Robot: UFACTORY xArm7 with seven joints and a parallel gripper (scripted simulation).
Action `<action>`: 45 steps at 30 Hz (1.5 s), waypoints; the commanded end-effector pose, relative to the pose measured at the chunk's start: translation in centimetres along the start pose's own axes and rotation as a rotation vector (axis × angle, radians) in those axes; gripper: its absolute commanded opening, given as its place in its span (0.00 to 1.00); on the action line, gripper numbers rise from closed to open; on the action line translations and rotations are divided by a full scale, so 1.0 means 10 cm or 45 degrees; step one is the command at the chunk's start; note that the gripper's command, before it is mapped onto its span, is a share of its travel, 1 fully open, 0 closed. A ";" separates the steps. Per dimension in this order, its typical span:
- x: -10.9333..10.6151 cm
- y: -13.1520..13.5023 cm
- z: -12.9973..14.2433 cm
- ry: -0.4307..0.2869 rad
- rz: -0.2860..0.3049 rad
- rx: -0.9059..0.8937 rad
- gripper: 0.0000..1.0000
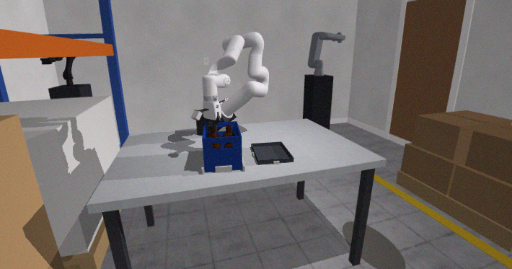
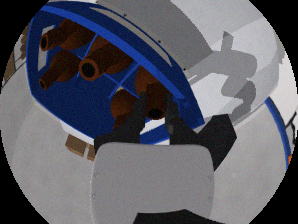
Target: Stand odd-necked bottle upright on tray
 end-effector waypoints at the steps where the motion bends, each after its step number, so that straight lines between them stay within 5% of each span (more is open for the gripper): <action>1: -0.01 0.00 -0.01 0.004 0.001 0.000 0.00; 45: -0.10 0.00 -0.01 0.004 0.001 0.000 0.00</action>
Point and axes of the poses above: the point where the finger pads meet when closed, its own x axis out along the fingers, its own y axis across the jaws, z = x × y, the point moved 8 cm from there along -x, back along the fingers, and after that the axes turned 4 degrees about -x, right-handed, at the moved point
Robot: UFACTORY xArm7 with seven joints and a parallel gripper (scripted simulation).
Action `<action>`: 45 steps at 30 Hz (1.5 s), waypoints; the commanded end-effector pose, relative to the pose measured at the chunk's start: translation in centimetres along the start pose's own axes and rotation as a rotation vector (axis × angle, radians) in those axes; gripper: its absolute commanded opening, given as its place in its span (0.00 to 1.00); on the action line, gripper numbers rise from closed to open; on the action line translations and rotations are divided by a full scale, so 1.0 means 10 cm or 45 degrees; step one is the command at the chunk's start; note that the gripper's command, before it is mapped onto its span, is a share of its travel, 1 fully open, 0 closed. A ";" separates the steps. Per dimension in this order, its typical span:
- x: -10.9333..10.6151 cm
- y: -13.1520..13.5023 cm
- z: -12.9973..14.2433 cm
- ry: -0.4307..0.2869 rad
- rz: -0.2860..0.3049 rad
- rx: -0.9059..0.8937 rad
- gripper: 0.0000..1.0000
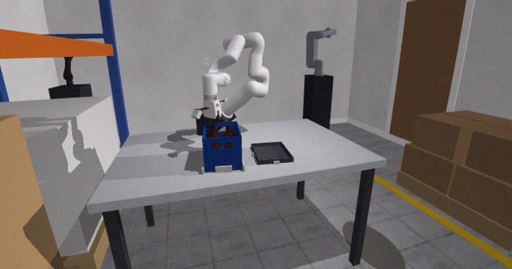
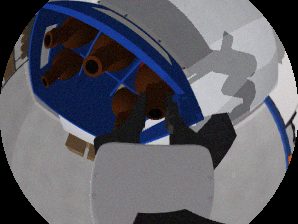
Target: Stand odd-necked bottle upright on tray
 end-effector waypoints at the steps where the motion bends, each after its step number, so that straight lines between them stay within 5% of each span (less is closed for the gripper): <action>1: -0.04 0.00 -0.01 0.005 0.001 0.000 0.00; 45: -0.34 -0.03 0.01 0.005 0.001 0.000 0.00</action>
Point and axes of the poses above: the point where the finger pads meet when closed, its own x axis out along the fingers, its own y axis across the jaws, z = x × y, the point moved 8 cm from there along -x, back along the fingers, and after that the axes turned 4 degrees about -x, right-handed, at the moved point
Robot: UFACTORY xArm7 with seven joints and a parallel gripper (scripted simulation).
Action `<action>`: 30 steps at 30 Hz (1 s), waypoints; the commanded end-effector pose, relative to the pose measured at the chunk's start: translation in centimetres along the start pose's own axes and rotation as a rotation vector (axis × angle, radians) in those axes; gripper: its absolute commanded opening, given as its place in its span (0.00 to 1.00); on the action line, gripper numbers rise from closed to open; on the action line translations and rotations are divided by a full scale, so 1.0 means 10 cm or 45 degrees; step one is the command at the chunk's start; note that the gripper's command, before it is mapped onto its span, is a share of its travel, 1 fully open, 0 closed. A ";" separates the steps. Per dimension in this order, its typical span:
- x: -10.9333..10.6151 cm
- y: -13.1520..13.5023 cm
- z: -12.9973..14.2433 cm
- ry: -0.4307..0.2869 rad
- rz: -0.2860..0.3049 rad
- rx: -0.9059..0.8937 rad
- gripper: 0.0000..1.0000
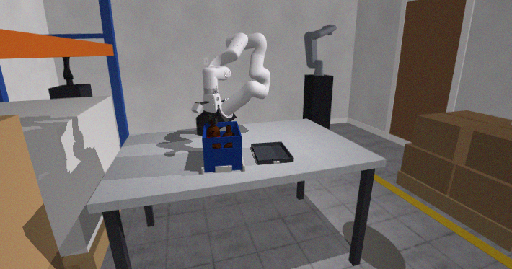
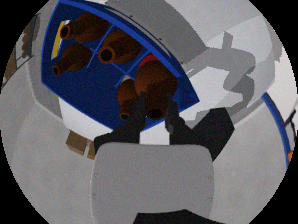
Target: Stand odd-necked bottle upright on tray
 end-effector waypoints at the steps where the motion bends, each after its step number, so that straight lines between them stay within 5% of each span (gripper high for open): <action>1: -0.01 0.00 -0.01 0.005 0.001 0.000 0.00; 30: -0.08 0.00 -0.01 0.005 0.001 0.000 0.00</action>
Point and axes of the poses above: the point where the finger pads meet when closed, its own x axis out along the fingers, its own y axis across the jaws, z = x × y, the point moved 8 cm from there along -x, back along the fingers, and after that the axes turned 4 degrees about -x, right-handed, at the moved point
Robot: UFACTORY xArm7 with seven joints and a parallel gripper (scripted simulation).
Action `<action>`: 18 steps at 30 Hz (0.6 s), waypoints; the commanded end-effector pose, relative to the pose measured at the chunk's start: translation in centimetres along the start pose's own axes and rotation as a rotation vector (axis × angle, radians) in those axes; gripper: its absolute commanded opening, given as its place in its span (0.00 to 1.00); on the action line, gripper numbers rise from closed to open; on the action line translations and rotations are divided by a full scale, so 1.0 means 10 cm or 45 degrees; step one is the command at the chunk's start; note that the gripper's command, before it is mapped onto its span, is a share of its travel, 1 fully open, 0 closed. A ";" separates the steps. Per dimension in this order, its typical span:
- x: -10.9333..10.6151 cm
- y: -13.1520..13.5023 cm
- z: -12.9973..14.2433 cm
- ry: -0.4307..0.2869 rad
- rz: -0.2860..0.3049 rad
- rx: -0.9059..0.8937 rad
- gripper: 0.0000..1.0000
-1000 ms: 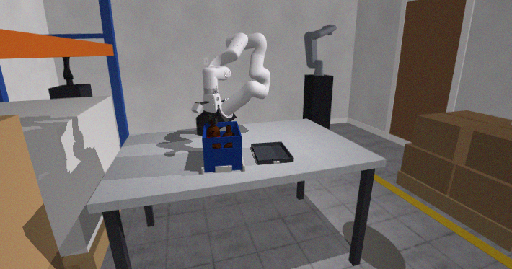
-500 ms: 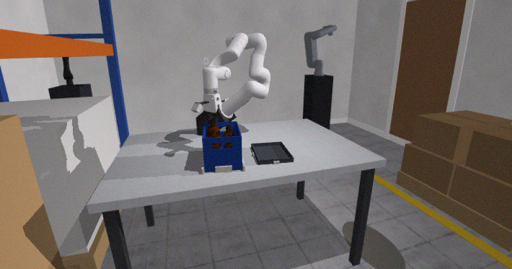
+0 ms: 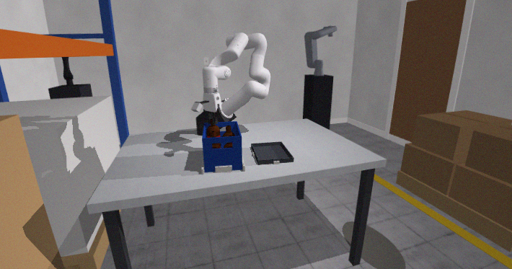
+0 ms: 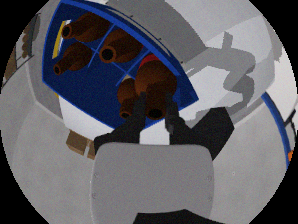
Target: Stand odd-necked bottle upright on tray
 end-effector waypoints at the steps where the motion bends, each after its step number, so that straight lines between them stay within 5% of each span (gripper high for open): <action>1: -0.05 0.00 -0.01 0.005 0.001 0.000 0.00; 18: -0.22 0.00 -0.01 0.005 0.001 0.000 0.00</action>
Point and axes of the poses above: the point where the finger pads meet when closed, its own x axis out along the fingers, its own y axis across the jaws, z = x × y, the point moved 8 cm from there along -x, back along the fingers, and after that the axes turned 4 degrees about -x, right-handed, at the moved point
